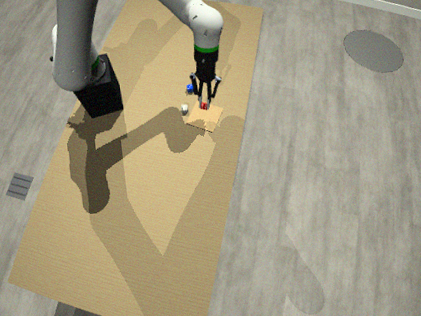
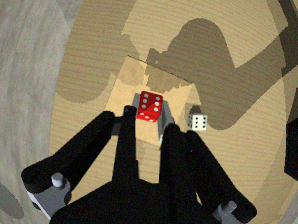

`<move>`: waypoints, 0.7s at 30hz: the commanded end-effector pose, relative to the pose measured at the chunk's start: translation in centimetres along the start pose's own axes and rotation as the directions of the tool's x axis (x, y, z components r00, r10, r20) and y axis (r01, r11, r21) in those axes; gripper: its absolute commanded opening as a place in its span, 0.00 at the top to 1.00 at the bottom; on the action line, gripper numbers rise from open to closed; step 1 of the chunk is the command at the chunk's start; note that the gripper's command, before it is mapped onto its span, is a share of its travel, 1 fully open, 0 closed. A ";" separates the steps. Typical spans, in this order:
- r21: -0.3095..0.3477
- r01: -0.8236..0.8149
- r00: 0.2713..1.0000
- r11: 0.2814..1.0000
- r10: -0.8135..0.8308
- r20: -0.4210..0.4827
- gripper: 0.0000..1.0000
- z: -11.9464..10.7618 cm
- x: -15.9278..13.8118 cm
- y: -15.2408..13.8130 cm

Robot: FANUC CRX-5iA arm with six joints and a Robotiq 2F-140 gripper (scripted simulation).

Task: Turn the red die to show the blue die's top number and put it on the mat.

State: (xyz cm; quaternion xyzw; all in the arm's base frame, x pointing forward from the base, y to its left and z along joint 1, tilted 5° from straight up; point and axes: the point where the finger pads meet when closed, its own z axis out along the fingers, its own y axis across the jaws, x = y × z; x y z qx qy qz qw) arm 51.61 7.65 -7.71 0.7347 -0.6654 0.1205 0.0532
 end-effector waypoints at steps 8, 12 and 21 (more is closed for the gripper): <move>-0.026 0.005 0.986 1.000 0.000 0.164 0.84 0.3 0.7 0.4; -0.021 0.005 0.974 1.000 0.000 0.225 0.84 0.3 0.7 0.3; -0.009 0.004 0.954 1.000 -0.001 0.300 0.84 0.2 1.1 0.1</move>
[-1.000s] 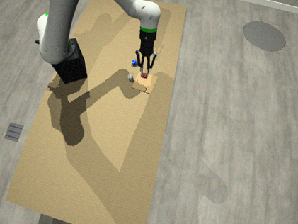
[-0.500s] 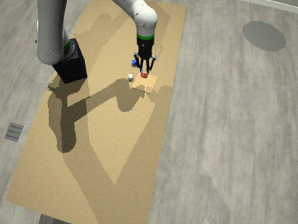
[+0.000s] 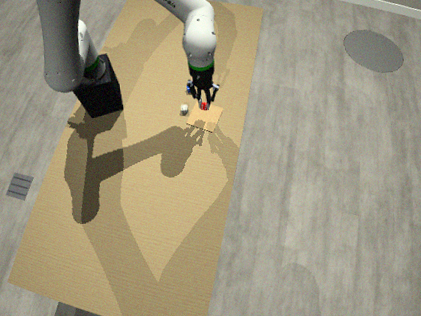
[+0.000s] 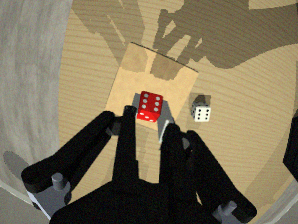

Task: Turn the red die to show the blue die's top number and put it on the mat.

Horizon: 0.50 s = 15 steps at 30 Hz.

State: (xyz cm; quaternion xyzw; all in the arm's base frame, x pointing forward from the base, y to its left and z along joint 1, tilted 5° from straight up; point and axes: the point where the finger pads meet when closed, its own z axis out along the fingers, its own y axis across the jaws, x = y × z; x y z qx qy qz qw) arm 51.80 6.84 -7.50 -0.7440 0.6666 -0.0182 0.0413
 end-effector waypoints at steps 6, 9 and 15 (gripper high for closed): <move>-0.032 -0.002 0.988 0.999 0.007 0.156 0.84 0.4 0.8 0.7; -0.030 -0.001 0.983 1.000 0.007 0.185 0.84 0.4 0.8 0.6; -0.010 0.003 0.962 1.000 0.000 0.274 0.84 0.1 0.9 0.1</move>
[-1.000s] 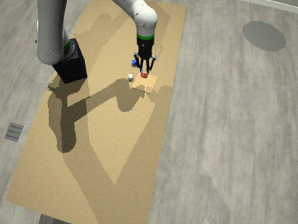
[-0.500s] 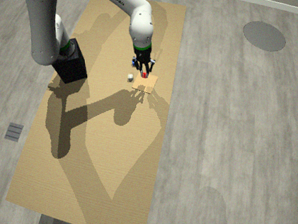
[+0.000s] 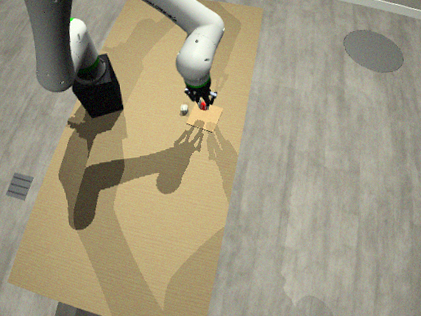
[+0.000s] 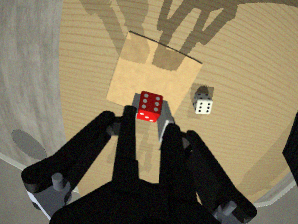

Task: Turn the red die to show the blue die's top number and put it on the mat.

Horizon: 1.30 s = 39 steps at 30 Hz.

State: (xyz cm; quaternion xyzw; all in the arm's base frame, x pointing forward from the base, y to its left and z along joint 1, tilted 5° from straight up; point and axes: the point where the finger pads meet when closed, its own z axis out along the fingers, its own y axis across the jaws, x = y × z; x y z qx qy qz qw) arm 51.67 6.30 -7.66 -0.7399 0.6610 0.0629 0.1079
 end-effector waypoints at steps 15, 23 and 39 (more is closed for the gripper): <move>-0.005 0.007 0.949 1.000 -0.005 0.314 0.84 0.0 0.7 0.0; -0.012 0.006 0.928 1.000 -0.001 0.374 0.84 0.3 1.1 0.1; -0.003 0.008 0.831 1.000 -0.005 0.557 0.84 0.4 1.7 -0.1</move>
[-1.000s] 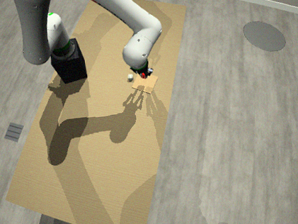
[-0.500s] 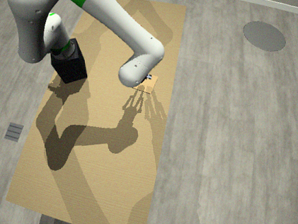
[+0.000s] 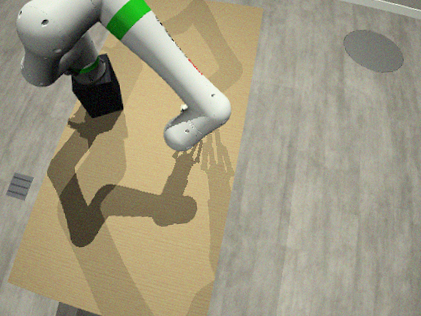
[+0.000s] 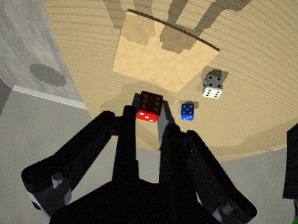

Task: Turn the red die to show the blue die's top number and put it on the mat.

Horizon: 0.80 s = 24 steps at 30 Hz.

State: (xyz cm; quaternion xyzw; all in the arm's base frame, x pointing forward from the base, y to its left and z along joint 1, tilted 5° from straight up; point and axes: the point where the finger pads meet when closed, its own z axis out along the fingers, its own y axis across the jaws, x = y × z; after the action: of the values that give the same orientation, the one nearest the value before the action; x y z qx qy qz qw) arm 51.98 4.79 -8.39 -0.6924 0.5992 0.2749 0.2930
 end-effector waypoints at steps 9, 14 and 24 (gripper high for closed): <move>-0.001 0.000 1.000 1.000 0.000 0.005 0.84 0.0 0.1 0.0; -0.001 0.000 1.000 1.000 0.000 0.005 0.84 0.0 0.1 0.0; -0.001 0.000 1.000 1.000 0.000 0.005 0.84 0.4 0.4 0.0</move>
State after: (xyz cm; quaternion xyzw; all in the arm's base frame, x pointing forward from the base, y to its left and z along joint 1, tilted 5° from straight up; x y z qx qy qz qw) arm 52.00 4.78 -8.83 -0.6919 0.5984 0.2770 0.2939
